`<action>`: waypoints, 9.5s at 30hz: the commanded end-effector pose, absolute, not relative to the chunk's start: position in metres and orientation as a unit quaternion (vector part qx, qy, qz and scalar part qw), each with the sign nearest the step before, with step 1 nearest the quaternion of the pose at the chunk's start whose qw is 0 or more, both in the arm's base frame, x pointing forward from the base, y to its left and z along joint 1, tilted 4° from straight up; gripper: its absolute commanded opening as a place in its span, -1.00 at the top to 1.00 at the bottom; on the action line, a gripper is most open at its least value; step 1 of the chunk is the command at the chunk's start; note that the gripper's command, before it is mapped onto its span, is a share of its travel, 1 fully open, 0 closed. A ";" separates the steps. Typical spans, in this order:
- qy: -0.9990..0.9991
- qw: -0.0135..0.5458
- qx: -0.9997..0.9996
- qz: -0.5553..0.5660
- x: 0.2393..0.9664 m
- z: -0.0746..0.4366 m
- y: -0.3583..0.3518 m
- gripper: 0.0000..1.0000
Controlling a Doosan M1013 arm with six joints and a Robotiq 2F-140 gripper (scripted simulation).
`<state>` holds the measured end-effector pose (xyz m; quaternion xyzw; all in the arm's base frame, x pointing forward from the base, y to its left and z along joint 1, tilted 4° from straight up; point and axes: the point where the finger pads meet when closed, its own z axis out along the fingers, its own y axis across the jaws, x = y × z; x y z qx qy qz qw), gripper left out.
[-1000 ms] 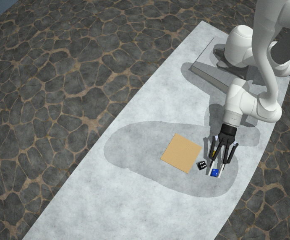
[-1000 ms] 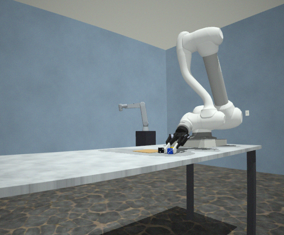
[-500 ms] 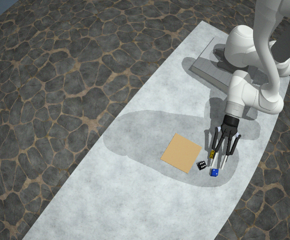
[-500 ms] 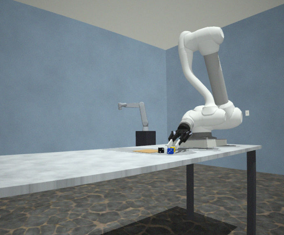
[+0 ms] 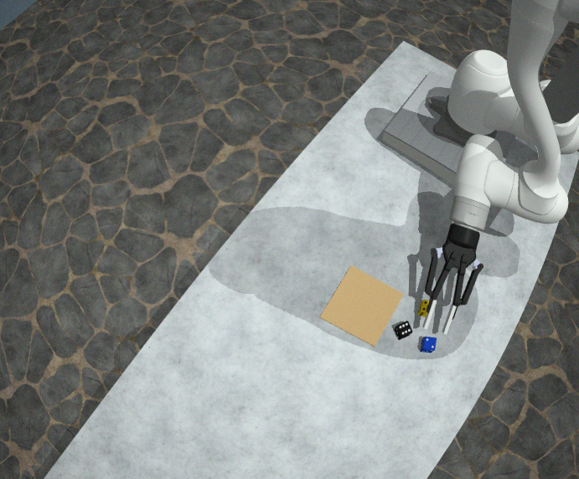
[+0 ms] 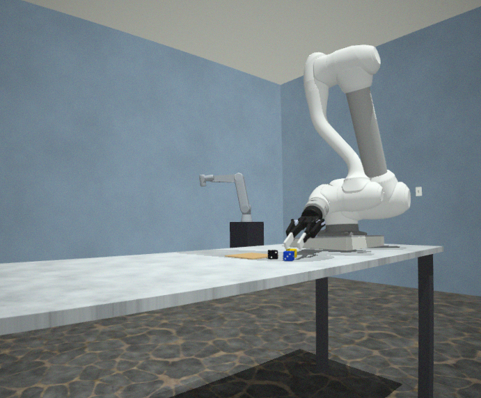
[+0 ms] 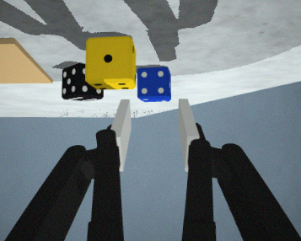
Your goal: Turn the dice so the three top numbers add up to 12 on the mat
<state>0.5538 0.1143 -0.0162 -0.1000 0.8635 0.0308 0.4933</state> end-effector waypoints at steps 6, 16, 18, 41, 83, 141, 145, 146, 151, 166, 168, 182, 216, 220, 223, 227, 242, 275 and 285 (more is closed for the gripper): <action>0.864 0.493 -0.100 0.031 0.555 0.016 0.116 0.44; 0.864 0.493 -0.100 0.031 0.556 0.037 0.117 0.44; 0.864 0.493 -0.100 0.031 0.556 0.037 0.117 0.44; 0.960 0.259 -0.105 0.007 0.586 0.053 0.124 0.44; 0.991 -0.023 -0.131 -0.024 0.617 0.071 0.132 -1.00; 0.599 -0.033 -0.800 -0.001 0.610 0.044 0.129 0.44; 0.599 -0.033 -0.800 -0.001 0.610 0.044 0.129 0.44; 0.599 -0.033 -0.800 -0.001 0.610 0.044 0.129 0.44; 0.599 -0.033 -0.800 -0.001 0.610 0.044 0.129 0.44; 0.599 -0.033 -0.800 -0.001 0.610 0.044 0.129 0.44; 0.599 -0.033 -0.800 -0.001 0.610 0.044 0.129 0.44; 0.599 -0.033 -0.800 -0.001 0.610 0.039 0.128 0.44; 0.599 -0.033 -0.800 -0.001 0.608 -0.002 0.126 0.44; 0.599 -0.033 -0.800 -0.001 0.608 -0.004 0.126 0.44; 0.599 -0.033 -0.800 -0.001 0.608 -0.006 0.126 0.44; 0.599 -0.033 -0.800 -0.001 0.608 -0.007 0.126 0.44; 0.599 -0.033 -0.800 -0.001 0.608 -0.008 0.126 0.44; 0.599 -0.033 -0.800 -0.001 0.608 -0.009 0.126 0.44; 0.599 -0.033 -0.800 -0.001 0.607 -0.026 0.125 0.44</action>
